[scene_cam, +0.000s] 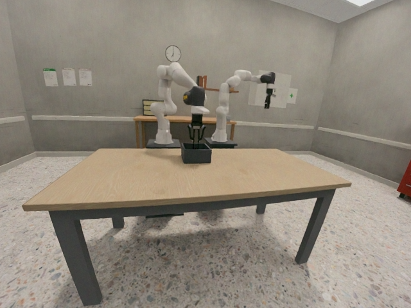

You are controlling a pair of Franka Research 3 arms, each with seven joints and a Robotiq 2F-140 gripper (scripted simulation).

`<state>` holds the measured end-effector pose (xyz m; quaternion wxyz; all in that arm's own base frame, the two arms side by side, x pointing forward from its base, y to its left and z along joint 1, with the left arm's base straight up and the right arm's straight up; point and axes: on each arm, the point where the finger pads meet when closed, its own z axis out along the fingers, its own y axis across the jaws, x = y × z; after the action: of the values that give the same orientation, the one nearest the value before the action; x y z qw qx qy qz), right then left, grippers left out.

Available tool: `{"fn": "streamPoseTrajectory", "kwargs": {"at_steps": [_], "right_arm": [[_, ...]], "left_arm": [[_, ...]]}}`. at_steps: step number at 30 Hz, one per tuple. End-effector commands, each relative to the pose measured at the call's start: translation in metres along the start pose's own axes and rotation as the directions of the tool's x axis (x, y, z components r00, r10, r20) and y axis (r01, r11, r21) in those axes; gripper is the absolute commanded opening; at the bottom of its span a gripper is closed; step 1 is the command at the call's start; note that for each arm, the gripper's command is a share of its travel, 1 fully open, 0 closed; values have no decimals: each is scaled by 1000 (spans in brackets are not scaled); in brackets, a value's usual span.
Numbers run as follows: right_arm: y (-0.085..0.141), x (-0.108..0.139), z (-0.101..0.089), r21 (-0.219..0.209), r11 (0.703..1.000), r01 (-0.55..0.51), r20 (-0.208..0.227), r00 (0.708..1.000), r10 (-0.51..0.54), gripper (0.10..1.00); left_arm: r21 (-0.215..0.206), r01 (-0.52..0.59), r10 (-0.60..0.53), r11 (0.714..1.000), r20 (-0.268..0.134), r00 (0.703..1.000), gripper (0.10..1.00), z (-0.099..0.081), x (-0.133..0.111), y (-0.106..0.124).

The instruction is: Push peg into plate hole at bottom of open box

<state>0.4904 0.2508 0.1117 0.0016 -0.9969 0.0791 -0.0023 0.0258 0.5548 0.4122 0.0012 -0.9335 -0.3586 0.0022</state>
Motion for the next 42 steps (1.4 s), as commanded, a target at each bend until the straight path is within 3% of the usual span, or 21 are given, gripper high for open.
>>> {"fn": "streamPoseTrajectory", "kwargs": {"at_steps": [1,6,8,16,42], "right_arm": [[1,-1,-17,-3,1000,-2,4,1000,2,249],[1,-1,-51,-3,1000,-2,4,1000,2,249],[1,-1,-51,-3,1000,-2,4,1000,2,249],[1,-1,-91,-3,1000,-2,4,1000,2,249],[1,-1,-95,-3,1000,-2,4,1000,2,249]], "left_arm": [[-4,5,-5,1000,-3,1000,1000,-1,-1,1],[-4,5,-5,1000,-3,1000,1000,-1,-1,1],[-4,5,-5,1000,-3,1000,1000,-1,-1,1],[-4,5,-5,1000,-3,1000,1000,-1,-1,1],[-4,5,-5,1000,-3,1000,1000,-1,-1,1]]}}
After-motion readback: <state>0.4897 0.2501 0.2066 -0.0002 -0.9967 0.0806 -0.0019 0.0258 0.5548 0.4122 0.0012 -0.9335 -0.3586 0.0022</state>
